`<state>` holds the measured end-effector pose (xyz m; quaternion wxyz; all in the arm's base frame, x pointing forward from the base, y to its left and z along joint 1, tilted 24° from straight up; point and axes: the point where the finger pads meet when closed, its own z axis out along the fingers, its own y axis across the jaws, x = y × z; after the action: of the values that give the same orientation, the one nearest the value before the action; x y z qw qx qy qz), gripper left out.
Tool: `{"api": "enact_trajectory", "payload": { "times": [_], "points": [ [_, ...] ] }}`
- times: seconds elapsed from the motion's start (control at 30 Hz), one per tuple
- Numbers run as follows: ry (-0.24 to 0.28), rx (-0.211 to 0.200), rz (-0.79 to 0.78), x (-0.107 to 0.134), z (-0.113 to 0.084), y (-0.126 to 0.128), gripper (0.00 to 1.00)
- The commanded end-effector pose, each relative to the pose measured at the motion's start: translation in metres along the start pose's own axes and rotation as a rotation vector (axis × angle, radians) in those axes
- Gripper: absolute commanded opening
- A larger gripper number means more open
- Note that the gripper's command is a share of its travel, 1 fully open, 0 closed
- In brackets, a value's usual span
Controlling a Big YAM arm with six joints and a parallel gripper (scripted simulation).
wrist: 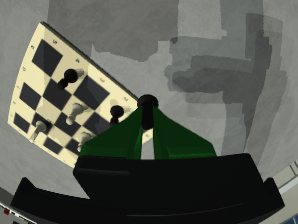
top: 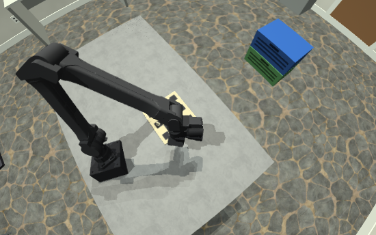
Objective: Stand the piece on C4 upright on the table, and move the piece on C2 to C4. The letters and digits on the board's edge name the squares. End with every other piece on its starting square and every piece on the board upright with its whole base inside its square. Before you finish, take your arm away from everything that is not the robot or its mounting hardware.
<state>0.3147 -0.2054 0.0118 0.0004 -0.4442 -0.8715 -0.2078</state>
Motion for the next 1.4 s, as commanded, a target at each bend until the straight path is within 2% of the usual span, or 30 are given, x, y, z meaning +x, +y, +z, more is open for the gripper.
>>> {"api": "enact_trajectory", "payload": {
  "times": [0.0, 0.1, 0.13, 0.2, 0.43, 0.5, 0.57, 1.37],
  "points": [
    [-0.012, -0.004, 0.005, -0.002, 0.015, 0.004, 0.00],
    [-0.012, -0.004, 0.005, -0.002, 0.020, 0.004, 0.00],
    [-0.042, -0.010, -0.008, -0.004, 0.013, 0.009, 0.00],
    [-0.011, -0.004, 0.005, -0.002, 0.034, 0.004, 0.00],
    [-0.011, -0.004, 0.005, -0.002, 0.054, 0.004, 0.00],
    [-0.045, -0.013, -0.001, -0.006, 0.044, 0.007, 0.00],
    [-0.049, -0.014, 0.002, -0.009, 0.044, 0.006, 0.00],
    [-0.046, -0.013, 0.000, -0.009, 0.045, 0.006, 0.00]
  ]
}}
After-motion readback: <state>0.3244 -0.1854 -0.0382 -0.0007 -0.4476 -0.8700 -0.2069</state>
